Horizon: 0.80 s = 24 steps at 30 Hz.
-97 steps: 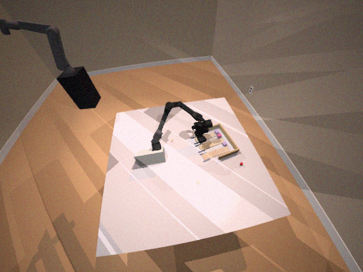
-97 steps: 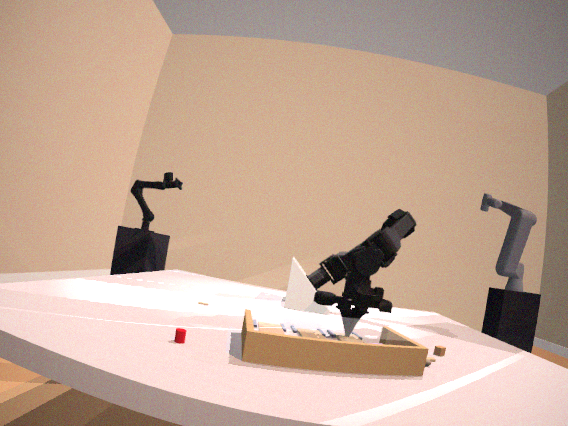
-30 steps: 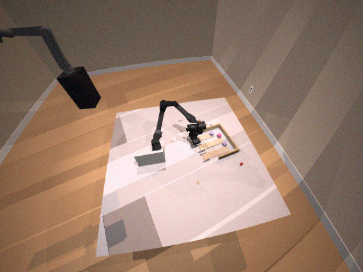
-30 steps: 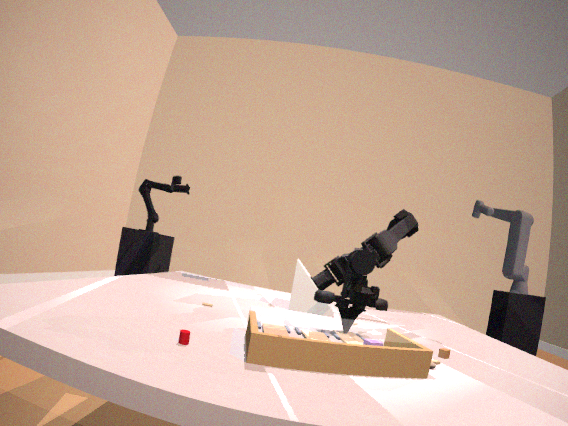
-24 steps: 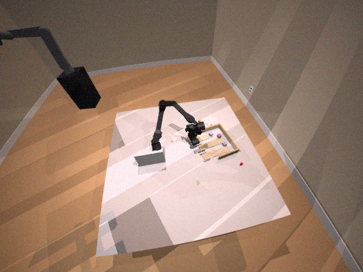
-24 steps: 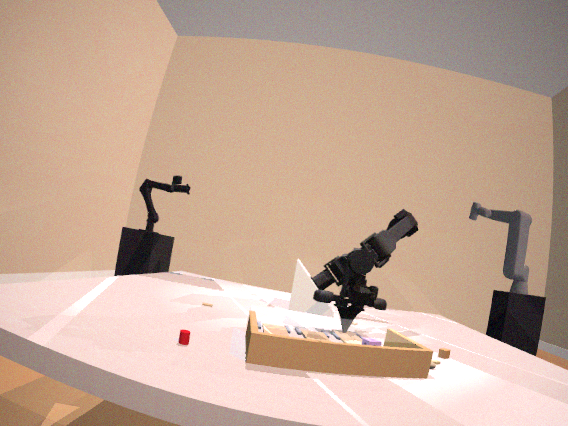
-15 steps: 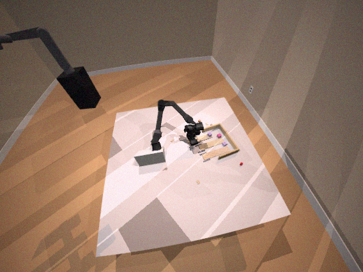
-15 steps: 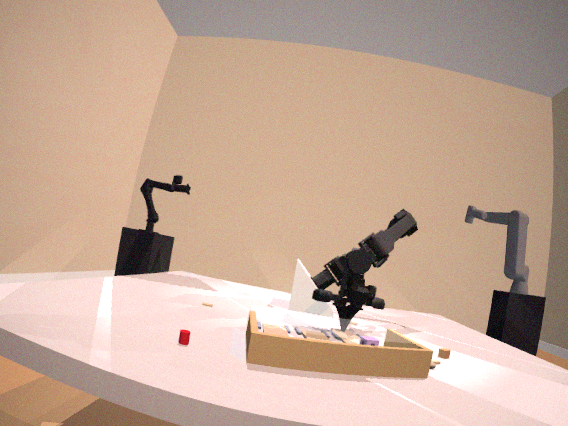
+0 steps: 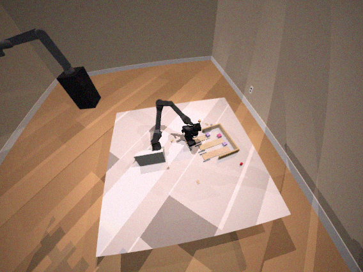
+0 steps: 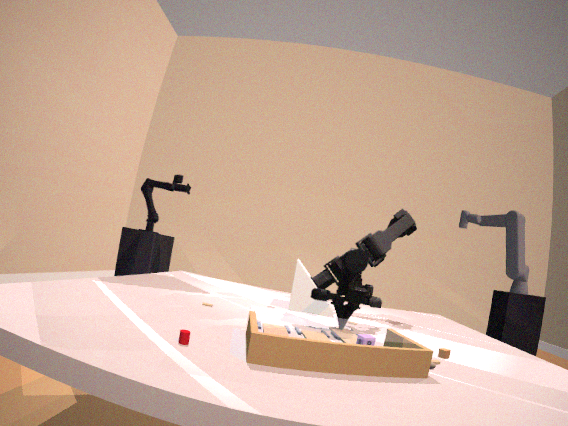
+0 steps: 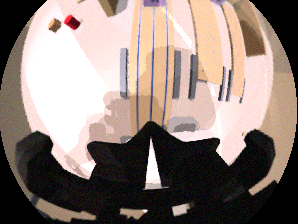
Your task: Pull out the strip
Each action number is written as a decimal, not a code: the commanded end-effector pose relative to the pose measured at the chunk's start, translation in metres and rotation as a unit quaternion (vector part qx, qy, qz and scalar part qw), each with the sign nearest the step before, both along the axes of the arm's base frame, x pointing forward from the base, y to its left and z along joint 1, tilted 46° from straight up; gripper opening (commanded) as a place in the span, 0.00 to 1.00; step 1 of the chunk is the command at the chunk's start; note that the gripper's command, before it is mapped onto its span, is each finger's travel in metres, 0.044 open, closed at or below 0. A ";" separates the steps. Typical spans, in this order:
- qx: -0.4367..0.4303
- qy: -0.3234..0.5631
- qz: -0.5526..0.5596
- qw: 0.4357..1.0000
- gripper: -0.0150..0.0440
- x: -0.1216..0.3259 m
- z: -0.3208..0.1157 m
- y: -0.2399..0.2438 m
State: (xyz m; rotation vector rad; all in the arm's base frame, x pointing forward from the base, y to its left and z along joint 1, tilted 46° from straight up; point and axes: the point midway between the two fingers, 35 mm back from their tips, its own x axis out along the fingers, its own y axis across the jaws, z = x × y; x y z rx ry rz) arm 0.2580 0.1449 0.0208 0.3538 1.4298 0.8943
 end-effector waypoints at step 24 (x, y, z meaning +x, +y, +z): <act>-0.003 0.014 0.007 1.000 0.25 -0.047 -0.012 -0.011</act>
